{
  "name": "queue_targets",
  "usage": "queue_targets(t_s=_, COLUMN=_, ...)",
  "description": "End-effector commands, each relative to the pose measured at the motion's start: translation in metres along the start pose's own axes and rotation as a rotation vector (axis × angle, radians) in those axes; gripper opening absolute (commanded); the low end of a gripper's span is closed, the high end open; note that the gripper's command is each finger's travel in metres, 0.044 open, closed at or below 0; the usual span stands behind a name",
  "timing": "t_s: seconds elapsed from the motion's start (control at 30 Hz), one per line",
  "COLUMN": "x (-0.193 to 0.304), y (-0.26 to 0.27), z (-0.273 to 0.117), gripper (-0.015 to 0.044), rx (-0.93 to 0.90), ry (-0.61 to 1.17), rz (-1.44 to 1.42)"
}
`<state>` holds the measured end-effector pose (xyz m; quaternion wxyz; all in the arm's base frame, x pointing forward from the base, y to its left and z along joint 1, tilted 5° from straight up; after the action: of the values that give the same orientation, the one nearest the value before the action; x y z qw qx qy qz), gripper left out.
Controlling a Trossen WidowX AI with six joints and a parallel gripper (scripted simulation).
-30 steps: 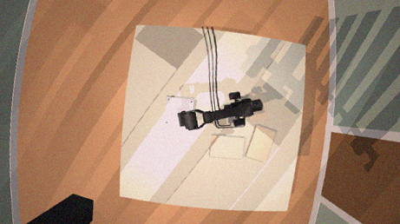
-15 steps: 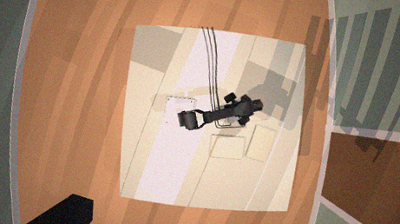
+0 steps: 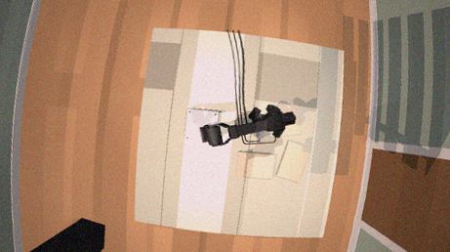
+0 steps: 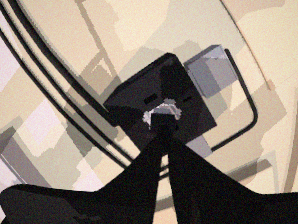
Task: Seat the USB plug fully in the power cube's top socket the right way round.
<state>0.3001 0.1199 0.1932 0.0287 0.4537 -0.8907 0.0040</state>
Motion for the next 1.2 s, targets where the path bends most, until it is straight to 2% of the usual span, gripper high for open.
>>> queue_targets(t_s=0.0, x=0.0001, y=0.0, z=0.0003, gripper=0.0, rx=-0.001, ry=0.0, rz=-0.122)
queue_targets(t_s=0.73, x=0.0001, y=0.0, z=0.0003, gripper=0.0, rx=-0.001, ry=0.0, rz=-0.695)
queue_targets(t_s=1.17, x=0.0001, y=0.0, z=0.0003, gripper=0.0, rx=-0.001, ry=0.0, rz=-0.713)
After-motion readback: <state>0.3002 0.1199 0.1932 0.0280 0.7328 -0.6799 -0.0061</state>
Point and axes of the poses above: the point midway between the two fingers, 35 mm back from their tips, its own z axis out along the fingers, its own y axis across the jaws, x = y × z, the point moved 8 cm from there along -z, back along the fingers, and after that the axes turned 11 degrees about z, right-handed, at the moved point
